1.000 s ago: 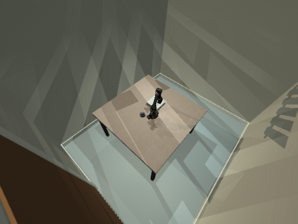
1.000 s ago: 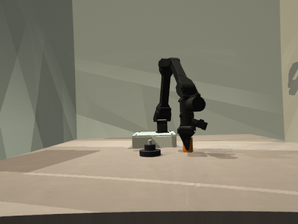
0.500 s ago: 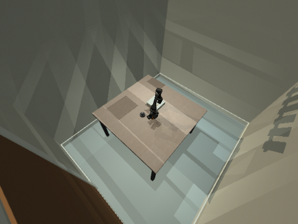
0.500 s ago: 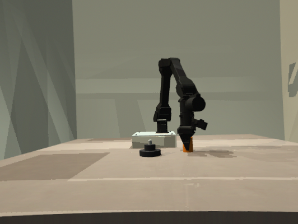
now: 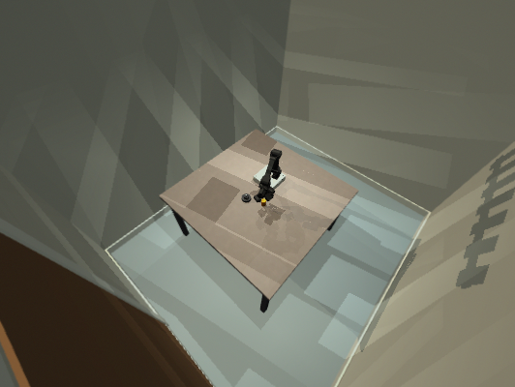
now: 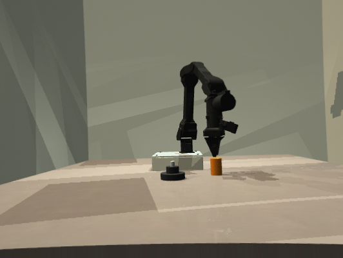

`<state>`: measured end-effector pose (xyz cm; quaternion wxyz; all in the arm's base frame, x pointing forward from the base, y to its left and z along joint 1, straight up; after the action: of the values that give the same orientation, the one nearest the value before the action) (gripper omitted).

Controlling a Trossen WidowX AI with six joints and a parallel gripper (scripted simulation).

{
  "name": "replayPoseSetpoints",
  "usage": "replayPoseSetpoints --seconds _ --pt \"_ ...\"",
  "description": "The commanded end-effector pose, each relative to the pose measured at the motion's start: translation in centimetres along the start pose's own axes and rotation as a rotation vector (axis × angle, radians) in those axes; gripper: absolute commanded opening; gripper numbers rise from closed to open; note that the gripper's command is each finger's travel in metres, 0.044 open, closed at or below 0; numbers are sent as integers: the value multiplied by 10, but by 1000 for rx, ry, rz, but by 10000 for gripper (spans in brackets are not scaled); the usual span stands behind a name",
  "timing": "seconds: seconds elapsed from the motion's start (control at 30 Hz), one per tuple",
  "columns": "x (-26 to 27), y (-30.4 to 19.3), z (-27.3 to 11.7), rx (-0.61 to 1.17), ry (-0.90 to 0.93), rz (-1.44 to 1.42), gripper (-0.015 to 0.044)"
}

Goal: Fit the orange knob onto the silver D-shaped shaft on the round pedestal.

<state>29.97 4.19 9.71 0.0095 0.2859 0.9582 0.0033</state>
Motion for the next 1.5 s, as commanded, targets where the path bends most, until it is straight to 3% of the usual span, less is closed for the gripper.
replayPoseSetpoints --seconds 0.0,1.47 --pt "1 0 -23 -8 -4 -6 440" --pt "-1 1 46 -8 -4 -6 440"
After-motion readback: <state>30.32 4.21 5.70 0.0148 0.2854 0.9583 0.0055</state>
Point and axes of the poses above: the point midway between the two fingers, 35 mm back from their tips, its own z axis out along the fingers, its own x axis across the jaws, y = z × x, the point moved 5 cm from there along -z, back along the fingers, and after that the axes turned 9 degrees about z, right-handed, at the moved point
